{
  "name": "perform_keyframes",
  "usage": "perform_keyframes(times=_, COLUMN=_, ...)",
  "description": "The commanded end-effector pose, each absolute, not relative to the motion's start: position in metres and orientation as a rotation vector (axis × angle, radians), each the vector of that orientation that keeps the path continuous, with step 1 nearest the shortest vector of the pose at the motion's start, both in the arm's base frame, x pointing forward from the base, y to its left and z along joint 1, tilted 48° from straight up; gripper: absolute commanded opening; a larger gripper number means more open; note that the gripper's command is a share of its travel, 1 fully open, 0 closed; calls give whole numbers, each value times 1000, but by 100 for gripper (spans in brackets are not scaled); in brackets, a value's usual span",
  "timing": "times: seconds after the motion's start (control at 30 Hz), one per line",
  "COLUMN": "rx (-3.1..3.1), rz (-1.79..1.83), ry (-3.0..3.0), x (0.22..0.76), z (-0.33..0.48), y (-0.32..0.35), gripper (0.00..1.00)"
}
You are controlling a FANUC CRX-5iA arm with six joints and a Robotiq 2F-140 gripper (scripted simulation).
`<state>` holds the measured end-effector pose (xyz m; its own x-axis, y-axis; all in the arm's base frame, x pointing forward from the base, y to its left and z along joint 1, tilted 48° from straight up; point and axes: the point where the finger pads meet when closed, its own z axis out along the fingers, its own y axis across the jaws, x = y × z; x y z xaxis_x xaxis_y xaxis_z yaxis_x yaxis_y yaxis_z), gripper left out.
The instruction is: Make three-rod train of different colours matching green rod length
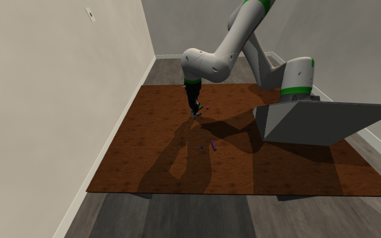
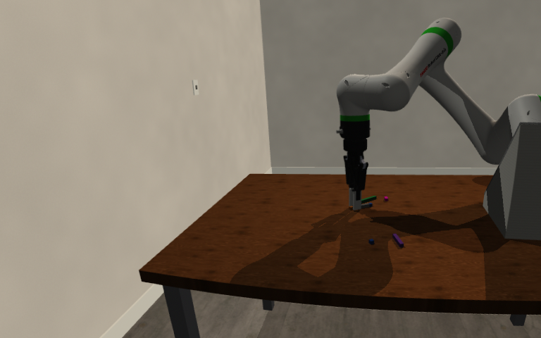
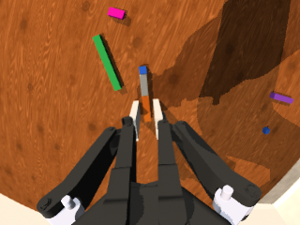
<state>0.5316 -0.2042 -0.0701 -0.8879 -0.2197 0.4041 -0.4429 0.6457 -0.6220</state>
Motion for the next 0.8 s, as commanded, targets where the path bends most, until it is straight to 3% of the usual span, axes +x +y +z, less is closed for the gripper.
perform_keyframes(times=0.0, rx=533, rz=1087, ry=-2575, x=532, z=-69, y=-202, gripper=15)
perform_keyframes(times=0.77, rx=533, rz=1087, ry=-2575, x=543, z=-12, y=-141, gripper=15)
